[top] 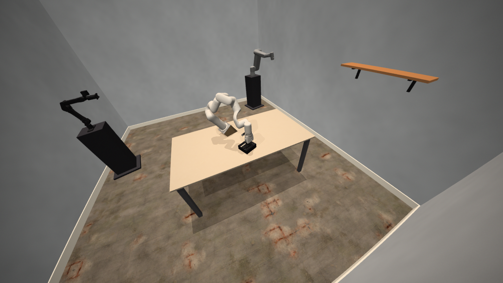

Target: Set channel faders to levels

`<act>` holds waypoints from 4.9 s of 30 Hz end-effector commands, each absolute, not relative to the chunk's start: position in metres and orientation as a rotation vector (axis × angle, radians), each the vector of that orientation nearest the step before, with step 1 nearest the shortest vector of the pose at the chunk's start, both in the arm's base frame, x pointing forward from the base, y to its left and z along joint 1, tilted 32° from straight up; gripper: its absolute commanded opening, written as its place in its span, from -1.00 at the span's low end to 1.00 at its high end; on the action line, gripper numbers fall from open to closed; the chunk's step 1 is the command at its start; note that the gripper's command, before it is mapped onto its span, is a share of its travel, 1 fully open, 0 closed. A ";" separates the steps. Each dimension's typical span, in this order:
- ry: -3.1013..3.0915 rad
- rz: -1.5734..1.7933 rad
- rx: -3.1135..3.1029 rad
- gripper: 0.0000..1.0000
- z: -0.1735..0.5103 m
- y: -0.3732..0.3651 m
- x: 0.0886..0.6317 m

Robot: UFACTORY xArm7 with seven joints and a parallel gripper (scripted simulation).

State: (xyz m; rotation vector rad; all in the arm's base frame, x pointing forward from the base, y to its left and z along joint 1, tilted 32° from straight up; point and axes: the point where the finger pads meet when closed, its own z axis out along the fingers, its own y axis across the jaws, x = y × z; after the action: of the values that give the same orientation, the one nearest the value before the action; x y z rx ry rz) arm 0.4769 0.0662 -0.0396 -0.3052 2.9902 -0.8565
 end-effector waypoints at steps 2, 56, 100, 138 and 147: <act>2.987 -0.853 -0.307 -1.00 -0.039 0.067 0.475; 2.987 -0.853 -0.307 -1.00 -0.038 0.065 0.467; 2.987 -0.853 -0.307 -1.00 -0.006 0.087 0.470; 2.819 -0.801 0.552 -1.00 -0.011 0.084 0.452; 2.594 -0.717 1.049 -1.00 -0.016 0.082 0.433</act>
State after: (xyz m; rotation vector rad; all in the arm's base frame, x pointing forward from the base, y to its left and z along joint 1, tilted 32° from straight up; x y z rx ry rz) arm 0.4426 0.0815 -0.0145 0.7521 2.7543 -0.7524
